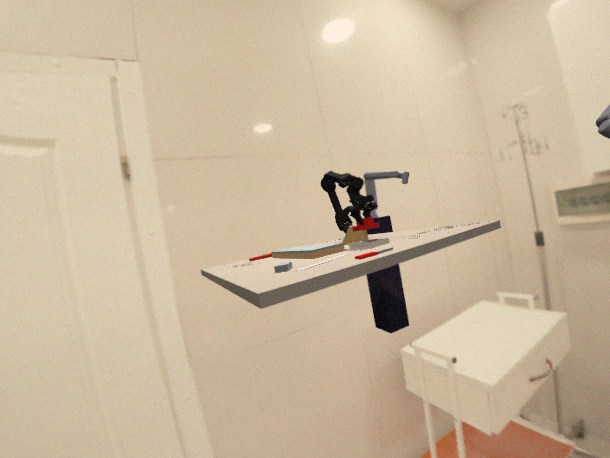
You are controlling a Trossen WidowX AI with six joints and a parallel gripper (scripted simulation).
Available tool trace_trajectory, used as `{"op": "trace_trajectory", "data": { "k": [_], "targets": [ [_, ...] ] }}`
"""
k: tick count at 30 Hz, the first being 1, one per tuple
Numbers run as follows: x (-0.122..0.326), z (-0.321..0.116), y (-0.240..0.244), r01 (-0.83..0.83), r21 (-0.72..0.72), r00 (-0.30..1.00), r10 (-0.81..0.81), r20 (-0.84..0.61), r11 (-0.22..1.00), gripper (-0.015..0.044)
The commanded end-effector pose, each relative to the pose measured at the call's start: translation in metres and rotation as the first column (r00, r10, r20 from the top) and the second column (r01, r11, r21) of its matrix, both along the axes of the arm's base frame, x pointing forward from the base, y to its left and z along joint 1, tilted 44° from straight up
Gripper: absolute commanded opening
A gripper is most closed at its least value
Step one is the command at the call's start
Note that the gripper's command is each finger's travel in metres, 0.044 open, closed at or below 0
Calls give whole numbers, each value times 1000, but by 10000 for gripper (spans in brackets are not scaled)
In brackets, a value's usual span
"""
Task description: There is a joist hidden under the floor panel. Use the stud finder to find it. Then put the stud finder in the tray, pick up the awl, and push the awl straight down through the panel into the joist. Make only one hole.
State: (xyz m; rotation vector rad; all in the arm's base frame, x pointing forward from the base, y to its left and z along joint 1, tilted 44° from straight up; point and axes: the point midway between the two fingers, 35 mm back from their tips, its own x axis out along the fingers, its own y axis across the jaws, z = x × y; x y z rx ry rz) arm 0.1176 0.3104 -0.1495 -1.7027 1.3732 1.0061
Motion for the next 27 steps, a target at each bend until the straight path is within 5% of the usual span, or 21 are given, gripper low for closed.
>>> {"op": "trace_trajectory", "data": {
  "k": [1, 27],
  "targets": [
    [1, -7, -6, -5, -5, 1000, 5, -1, 1000, 0],
    [9, -42, -40, -5, -6, 1000, 5, 1, 1000, 0]
  ]
}}
